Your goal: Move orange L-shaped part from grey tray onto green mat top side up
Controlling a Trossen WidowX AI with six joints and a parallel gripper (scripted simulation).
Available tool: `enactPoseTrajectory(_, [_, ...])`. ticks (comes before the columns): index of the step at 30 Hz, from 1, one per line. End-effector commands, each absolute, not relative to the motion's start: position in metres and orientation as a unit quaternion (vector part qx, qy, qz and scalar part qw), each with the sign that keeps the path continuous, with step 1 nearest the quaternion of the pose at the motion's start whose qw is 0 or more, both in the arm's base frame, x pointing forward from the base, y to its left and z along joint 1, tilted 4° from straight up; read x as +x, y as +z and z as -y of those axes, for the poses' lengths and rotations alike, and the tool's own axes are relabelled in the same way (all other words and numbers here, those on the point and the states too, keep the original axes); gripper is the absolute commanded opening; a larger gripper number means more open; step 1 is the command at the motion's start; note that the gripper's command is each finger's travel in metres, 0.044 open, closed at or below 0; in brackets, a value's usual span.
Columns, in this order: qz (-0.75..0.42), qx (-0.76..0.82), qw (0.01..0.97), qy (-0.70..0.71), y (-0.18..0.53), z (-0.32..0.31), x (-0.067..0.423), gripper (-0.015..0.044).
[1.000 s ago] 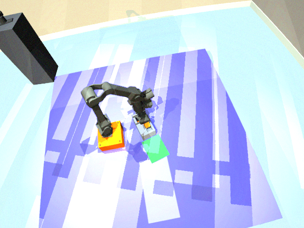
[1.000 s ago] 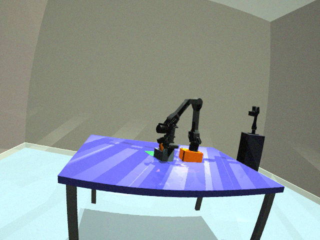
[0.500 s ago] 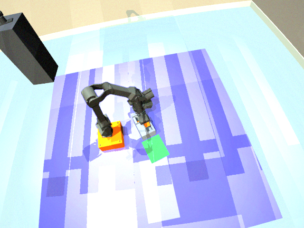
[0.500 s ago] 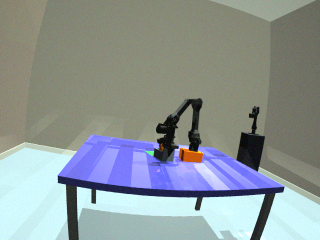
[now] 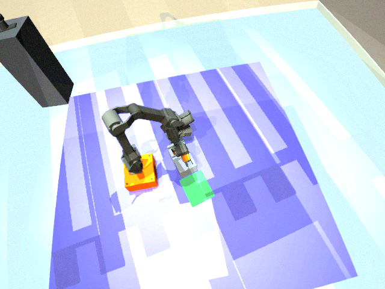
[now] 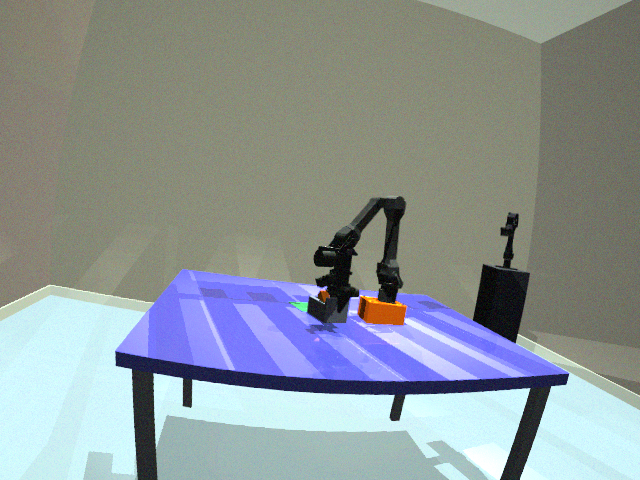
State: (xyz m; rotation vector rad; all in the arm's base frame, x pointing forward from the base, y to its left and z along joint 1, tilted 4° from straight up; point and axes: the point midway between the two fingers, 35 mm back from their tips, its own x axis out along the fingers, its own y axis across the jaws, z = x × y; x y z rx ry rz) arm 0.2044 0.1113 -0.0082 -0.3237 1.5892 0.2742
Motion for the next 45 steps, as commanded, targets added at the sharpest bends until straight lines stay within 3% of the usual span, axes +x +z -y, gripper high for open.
enactPoseTrajectory(1, [-0.706,-0.145,0.682,0.121,-0.001,-0.117,0.203,0.0180])
enactPoseTrajectory(6, [-0.706,-0.145,0.682,0.121,0.013,-0.117,0.207,0.0180])
enactPoseTrajectory(14, [-0.706,-0.145,0.683,0.121,0.095,-0.109,0.211,0.0180])
enactPoseTrajectory(45, [-0.708,-0.143,0.681,0.120,0.092,-0.110,0.210,0.0180])
